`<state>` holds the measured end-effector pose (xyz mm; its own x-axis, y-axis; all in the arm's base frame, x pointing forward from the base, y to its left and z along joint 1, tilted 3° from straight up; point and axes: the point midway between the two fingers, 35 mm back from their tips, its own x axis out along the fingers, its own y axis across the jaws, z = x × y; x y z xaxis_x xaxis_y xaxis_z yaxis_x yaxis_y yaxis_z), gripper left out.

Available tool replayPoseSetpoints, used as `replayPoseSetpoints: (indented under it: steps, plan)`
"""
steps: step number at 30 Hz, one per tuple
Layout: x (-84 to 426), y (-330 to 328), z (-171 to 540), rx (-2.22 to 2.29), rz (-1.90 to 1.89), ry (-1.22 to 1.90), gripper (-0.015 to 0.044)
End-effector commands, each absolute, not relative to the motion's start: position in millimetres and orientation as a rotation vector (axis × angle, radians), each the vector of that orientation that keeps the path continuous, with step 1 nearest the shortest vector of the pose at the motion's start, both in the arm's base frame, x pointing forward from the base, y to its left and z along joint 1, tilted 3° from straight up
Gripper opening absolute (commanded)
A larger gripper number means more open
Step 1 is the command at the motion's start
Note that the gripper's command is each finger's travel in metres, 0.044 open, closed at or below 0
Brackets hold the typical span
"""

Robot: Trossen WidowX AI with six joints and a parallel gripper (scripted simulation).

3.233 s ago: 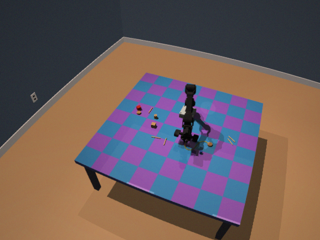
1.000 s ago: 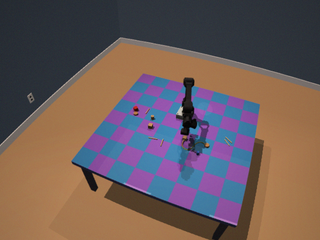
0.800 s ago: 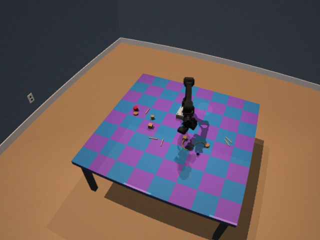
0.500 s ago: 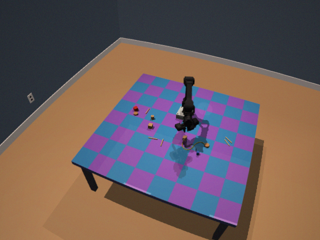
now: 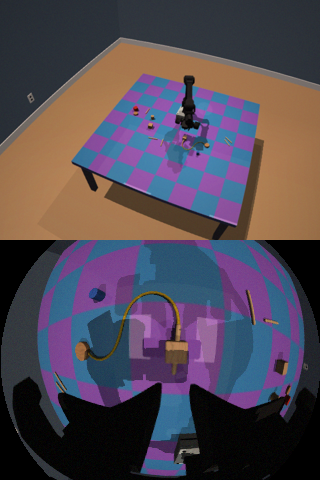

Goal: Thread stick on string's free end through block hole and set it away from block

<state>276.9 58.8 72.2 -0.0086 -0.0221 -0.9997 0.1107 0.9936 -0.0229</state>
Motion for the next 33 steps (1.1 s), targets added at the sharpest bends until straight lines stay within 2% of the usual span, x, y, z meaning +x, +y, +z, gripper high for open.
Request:
replayPoseSetpoints:
  steps: [1,33]
  plan:
    - [272,58,70,0.113,-0.151,1.585,0.0124]
    - [274,58,24,0.113,-0.151,1.585,0.0124]
